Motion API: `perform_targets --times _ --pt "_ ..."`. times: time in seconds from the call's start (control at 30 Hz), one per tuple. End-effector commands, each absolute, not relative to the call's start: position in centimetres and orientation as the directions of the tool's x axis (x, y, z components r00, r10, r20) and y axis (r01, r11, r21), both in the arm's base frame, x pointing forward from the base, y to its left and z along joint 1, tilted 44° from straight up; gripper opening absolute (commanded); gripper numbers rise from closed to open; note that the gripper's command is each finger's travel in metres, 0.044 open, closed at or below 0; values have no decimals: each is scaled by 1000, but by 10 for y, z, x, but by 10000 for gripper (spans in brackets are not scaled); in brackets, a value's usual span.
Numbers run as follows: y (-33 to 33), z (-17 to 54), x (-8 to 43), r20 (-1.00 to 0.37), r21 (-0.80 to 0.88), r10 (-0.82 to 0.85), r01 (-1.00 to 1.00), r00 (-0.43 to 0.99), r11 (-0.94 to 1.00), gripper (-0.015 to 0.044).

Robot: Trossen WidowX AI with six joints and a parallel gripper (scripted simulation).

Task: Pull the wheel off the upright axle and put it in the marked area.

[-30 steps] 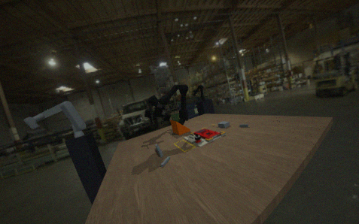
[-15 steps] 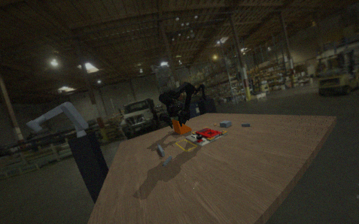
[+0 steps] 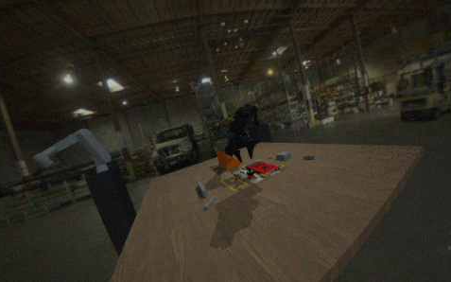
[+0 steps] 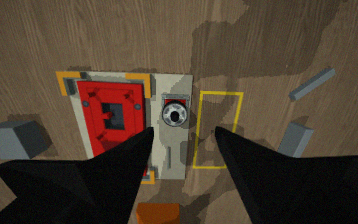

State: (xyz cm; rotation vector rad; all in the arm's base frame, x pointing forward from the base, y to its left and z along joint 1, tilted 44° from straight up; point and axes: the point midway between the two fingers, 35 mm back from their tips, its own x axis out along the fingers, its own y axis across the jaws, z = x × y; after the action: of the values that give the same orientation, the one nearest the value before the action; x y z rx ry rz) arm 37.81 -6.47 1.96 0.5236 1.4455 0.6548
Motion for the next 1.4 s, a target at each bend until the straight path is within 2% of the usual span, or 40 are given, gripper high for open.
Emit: perform_targets --times 0.0,0.4,1.0,1.13,1.37 --pt "-63 21 375 -726 688 688 -64 -24 723 300" --pt "-54 25 370 -725 688 688 -64 -24 723 300" --pt "-5 -27 369 -723 691 691 -65 -24 720 300" --pt "-7 -24 369 -726 687 687 -72 -29 723 195" --pt "-7 -24 369 -726 687 687 -72 -29 723 148"
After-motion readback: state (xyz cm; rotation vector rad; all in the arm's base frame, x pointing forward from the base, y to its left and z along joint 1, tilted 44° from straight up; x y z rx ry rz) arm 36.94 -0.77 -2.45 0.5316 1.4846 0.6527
